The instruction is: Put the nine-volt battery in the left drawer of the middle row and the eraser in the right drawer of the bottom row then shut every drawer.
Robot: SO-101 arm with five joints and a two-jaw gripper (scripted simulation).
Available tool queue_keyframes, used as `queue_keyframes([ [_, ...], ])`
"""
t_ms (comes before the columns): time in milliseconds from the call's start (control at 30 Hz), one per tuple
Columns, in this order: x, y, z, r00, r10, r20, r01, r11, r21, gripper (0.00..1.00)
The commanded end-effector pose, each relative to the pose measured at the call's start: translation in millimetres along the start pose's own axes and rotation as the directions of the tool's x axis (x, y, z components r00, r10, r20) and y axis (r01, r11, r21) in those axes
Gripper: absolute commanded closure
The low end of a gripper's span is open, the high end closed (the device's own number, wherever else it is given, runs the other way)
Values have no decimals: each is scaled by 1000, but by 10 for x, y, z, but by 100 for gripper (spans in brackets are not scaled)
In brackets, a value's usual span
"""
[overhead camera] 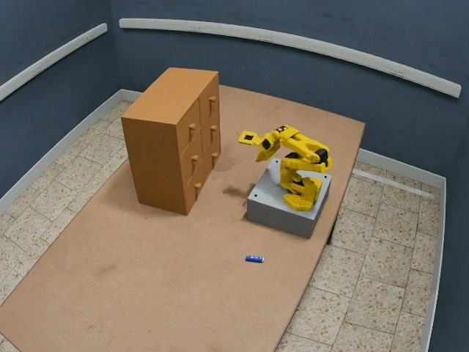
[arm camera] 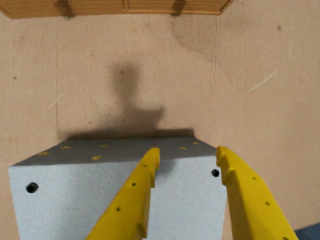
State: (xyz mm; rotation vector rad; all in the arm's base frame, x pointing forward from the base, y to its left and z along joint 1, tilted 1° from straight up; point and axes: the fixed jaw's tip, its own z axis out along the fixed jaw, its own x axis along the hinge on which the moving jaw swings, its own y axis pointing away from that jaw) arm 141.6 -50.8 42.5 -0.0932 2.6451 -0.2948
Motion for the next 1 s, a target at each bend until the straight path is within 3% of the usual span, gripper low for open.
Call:
queue_keyframes([
  [0,30,7,10,995,103,-14,-103,995,-2,79],
  [500,13,-14,10,910,415,-13,-415,910,8,79],
  [967,13,-14,10,910,415,-13,-415,910,8,79],
])
